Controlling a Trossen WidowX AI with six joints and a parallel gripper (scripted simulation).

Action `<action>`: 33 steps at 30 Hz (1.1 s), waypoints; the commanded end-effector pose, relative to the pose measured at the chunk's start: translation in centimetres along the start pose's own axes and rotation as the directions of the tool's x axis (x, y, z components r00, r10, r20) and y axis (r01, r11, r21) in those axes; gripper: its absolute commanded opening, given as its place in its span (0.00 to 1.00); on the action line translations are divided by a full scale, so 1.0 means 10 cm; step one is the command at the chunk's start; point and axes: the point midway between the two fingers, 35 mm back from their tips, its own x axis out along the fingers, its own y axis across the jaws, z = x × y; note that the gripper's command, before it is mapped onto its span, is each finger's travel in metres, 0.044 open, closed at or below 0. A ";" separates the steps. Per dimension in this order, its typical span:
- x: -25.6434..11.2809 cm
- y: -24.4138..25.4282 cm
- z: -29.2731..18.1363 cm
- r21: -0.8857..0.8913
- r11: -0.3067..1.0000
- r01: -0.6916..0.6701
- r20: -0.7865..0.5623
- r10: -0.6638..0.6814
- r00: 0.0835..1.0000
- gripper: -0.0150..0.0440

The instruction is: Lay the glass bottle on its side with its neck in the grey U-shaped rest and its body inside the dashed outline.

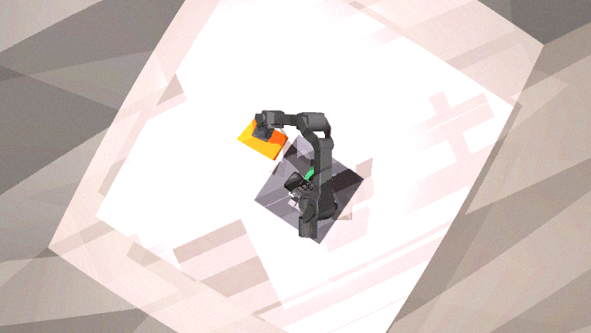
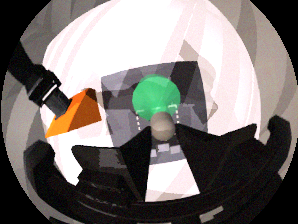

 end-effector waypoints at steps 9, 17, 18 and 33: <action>0.00 -0.01 -0.18 0.004 1.000 0.002 0.005 -0.002 1.000 0.45; 0.00 -0.01 -0.27 0.013 1.000 0.006 0.017 -0.006 1.000 0.45; 0.00 -0.01 -0.28 0.015 1.000 0.007 0.018 -0.007 1.000 0.45; 0.03 -0.02 -0.46 0.031 0.999 0.014 0.037 -0.015 0.999 0.45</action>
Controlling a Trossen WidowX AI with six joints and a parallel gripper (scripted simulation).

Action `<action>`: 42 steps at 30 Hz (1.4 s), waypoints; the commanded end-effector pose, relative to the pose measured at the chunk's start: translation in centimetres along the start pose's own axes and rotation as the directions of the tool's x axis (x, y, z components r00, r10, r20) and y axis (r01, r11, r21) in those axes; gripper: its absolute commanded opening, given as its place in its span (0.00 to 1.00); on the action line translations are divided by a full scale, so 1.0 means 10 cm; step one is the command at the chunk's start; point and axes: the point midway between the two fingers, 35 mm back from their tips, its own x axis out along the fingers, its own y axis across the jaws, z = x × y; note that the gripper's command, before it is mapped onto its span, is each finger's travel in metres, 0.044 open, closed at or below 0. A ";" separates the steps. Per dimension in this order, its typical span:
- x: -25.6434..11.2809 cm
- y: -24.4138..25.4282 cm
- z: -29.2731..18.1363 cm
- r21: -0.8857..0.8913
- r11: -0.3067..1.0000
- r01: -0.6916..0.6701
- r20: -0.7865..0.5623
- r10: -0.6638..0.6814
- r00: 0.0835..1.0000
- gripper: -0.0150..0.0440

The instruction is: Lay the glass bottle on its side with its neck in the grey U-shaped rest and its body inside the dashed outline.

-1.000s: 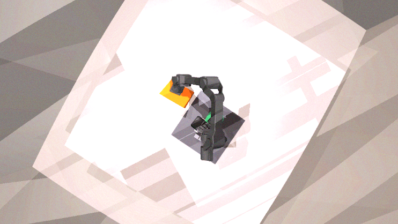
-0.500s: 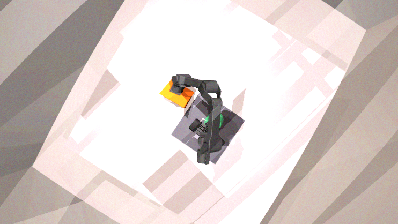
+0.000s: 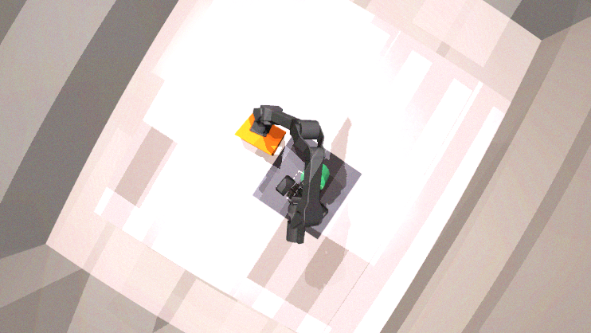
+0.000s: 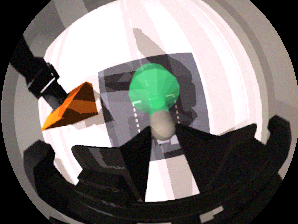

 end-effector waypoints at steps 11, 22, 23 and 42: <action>0.04 -0.02 -0.22 0.006 1.000 0.003 0.005 -0.003 1.000 0.45; 0.09 -0.03 -0.36 0.017 1.000 0.008 0.014 -0.008 1.000 0.45; 0.09 -0.03 -0.37 0.018 1.000 0.008 0.015 -0.009 1.000 0.45; 0.19 -0.05 -0.60 0.034 0.999 0.014 0.025 -0.015 1.000 0.45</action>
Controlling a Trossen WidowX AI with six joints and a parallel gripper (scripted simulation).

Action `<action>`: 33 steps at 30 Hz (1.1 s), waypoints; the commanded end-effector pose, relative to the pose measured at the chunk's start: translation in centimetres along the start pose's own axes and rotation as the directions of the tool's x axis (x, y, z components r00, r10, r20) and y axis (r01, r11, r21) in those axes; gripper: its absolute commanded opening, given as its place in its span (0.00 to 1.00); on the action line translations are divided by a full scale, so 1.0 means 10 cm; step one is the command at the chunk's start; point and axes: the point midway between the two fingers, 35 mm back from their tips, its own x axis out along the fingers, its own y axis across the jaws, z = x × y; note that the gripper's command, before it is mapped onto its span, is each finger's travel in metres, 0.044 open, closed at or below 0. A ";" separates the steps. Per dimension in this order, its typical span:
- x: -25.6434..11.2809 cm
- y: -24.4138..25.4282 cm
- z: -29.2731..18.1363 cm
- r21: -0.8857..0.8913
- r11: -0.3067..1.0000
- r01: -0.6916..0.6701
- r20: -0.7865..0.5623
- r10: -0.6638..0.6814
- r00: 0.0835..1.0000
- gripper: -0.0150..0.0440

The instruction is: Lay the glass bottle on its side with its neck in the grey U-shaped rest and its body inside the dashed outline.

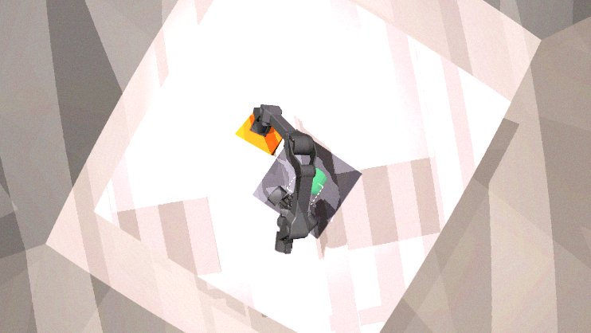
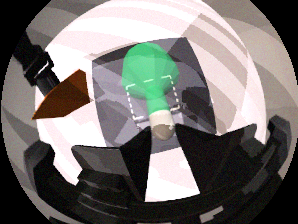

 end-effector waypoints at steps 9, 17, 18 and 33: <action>0.09 -0.03 -0.14 0.000 1.000 0.001 0.000 -0.001 1.000 0.45; 0.11 -0.03 -0.18 0.002 1.000 0.001 0.001 -0.001 1.000 0.45; 0.12 -0.03 -0.18 0.002 1.000 0.001 0.001 -0.001 1.000 0.45; 0.17 -0.04 -0.26 0.003 1.000 0.001 0.002 -0.001 1.000 0.45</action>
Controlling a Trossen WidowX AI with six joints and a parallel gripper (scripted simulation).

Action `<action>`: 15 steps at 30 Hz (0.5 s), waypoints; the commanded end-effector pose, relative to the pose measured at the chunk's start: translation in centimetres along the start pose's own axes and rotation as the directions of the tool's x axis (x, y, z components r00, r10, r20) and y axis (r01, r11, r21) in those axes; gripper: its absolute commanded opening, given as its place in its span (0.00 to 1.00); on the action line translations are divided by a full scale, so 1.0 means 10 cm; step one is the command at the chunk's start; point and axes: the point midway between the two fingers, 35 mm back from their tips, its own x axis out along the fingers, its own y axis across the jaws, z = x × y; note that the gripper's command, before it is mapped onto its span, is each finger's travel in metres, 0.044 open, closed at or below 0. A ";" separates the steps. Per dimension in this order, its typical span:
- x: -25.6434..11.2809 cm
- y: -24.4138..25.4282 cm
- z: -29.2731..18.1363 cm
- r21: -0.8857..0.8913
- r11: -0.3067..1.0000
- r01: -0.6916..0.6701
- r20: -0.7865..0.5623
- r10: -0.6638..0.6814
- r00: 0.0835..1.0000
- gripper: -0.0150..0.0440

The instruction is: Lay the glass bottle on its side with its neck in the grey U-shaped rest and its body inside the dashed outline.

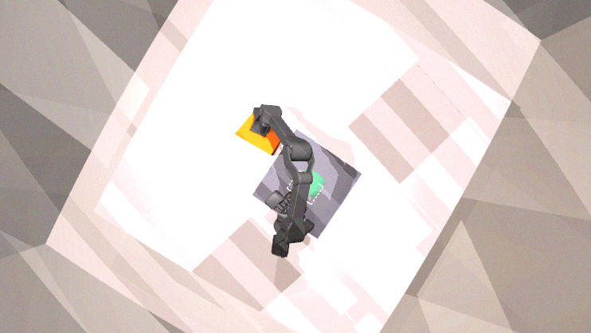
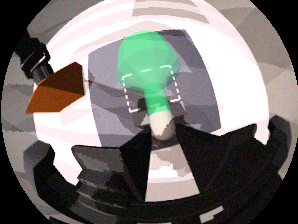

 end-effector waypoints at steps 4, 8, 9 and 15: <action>0.04 -0.02 -0.04 0.000 1.000 0.000 0.000 0.000 1.000 0.45; 0.06 -0.02 -0.05 0.000 1.000 0.000 0.000 0.000 1.000 0.45; 0.06 -0.02 -0.06 -0.001 1.000 0.000 0.000 0.000 1.000 0.45; 0.09 -0.03 -0.09 -0.001 1.000 -0.001 0.000 0.001 1.000 0.45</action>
